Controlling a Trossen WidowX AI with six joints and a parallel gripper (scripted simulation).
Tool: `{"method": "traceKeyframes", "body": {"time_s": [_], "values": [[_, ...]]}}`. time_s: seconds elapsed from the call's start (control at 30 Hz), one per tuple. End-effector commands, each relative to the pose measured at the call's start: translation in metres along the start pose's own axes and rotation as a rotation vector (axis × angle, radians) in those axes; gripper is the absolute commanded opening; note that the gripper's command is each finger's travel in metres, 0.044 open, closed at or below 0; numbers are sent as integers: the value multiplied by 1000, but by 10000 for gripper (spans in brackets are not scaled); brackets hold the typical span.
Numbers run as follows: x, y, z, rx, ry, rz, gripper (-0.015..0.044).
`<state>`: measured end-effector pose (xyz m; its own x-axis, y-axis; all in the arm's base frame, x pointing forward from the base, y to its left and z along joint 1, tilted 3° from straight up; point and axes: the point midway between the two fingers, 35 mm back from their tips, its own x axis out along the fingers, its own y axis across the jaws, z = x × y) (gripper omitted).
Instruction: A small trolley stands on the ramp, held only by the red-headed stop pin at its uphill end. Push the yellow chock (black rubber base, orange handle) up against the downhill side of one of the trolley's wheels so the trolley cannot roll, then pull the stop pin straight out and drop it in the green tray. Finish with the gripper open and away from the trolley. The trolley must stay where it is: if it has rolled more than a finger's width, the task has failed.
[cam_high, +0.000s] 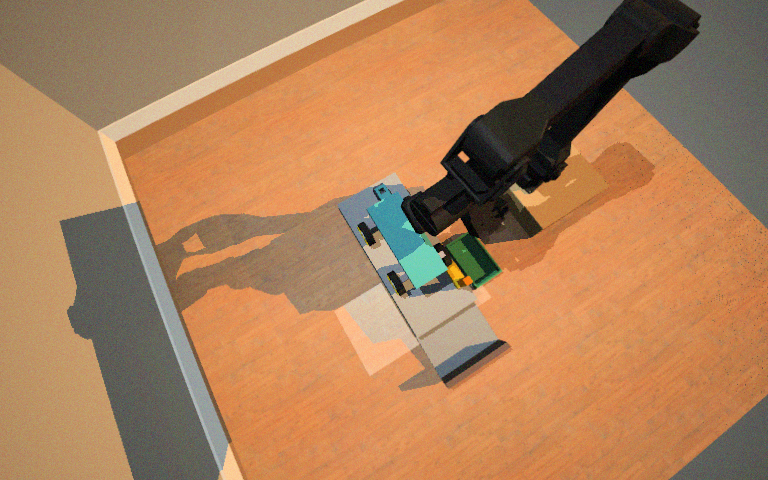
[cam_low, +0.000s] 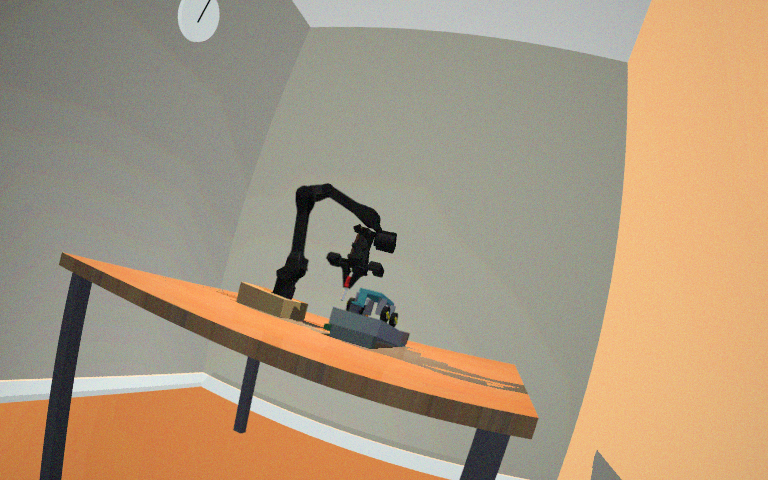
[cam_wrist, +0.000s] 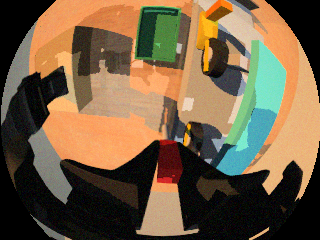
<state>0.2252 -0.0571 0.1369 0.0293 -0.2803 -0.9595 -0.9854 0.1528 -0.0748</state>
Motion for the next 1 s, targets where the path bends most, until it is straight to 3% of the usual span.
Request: {"method": "traceKeyframes", "body": {"time_s": [0.0, 0.97], "values": [[-1, 1, 12, 4, 6, 3, 0], [-15, 5, 119, 4, -2, 4, 0]]}}
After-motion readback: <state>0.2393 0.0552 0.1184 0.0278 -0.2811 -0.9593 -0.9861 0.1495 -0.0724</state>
